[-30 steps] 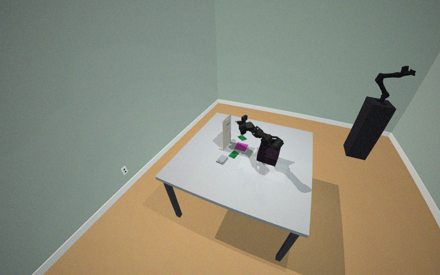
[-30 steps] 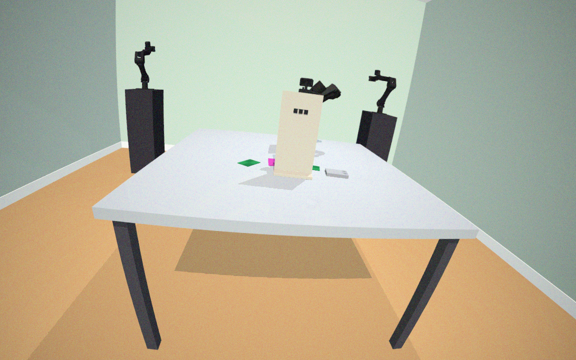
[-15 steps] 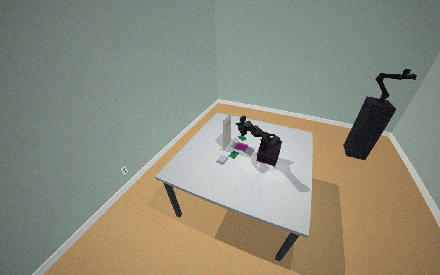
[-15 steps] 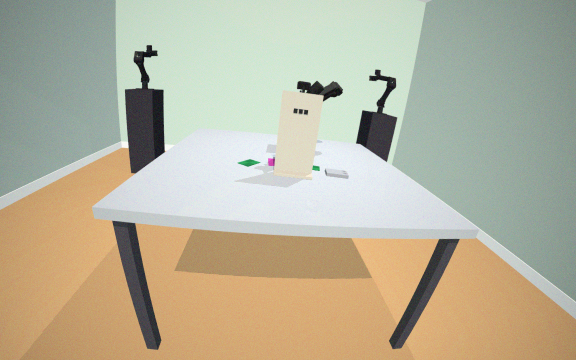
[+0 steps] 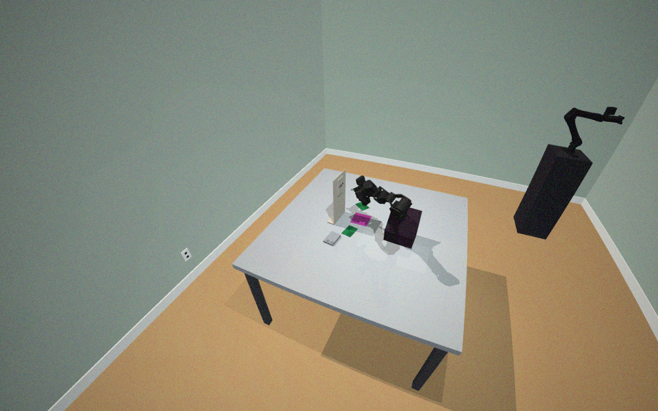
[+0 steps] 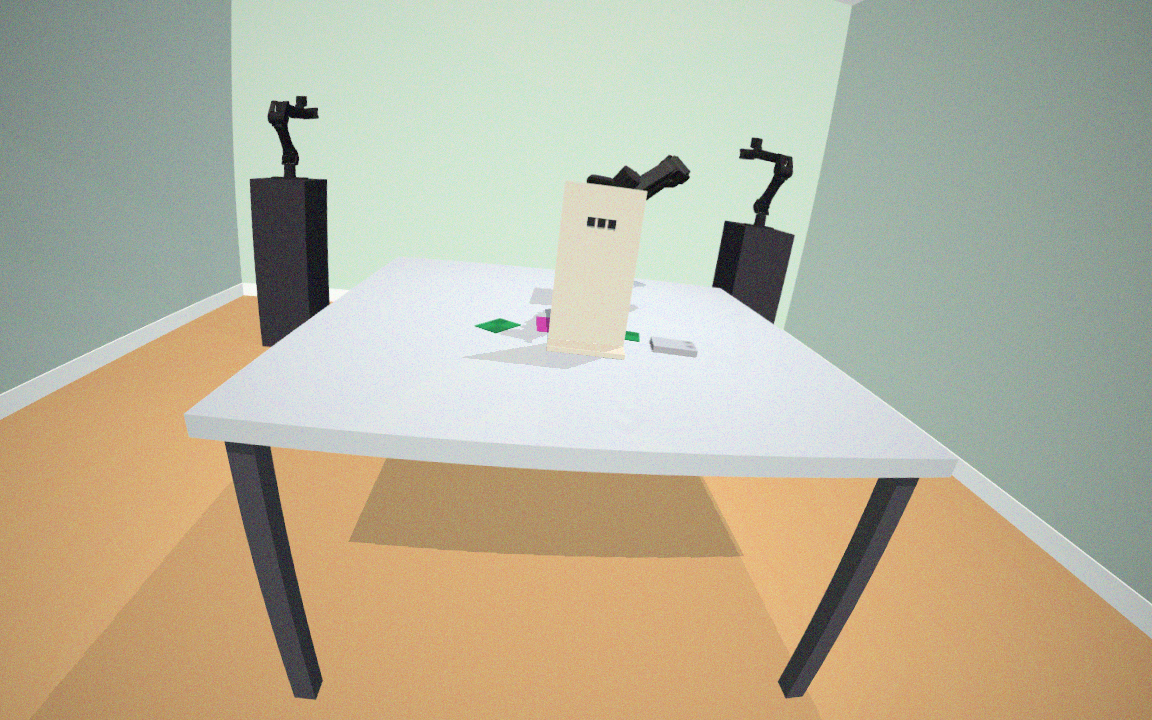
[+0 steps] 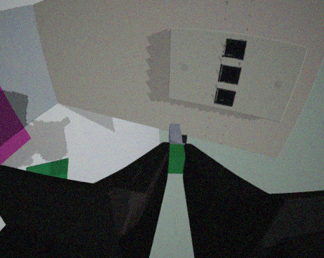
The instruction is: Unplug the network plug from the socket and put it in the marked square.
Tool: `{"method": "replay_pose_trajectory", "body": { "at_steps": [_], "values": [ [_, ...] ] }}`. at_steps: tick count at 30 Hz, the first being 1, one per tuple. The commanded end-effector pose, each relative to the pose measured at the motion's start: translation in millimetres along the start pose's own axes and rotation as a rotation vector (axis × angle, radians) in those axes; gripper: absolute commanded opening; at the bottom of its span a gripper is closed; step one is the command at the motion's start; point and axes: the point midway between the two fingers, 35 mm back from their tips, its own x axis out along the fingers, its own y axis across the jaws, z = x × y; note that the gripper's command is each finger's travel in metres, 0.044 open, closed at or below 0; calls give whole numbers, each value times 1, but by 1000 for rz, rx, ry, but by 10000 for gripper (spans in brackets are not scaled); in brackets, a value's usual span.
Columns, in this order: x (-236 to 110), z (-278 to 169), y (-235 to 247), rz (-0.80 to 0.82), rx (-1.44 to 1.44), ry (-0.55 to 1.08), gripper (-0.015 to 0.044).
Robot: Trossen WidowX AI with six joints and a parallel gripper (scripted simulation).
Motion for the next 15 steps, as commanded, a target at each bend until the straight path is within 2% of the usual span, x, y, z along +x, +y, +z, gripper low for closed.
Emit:
{"method": "replay_pose_trajectory", "body": {
  "at_steps": [1, 15],
  "values": [
    [6, -1, 9, 47, -16, -11, 0],
    [20, -11, 44, 204, -38, -33, 0]
  ]
}}
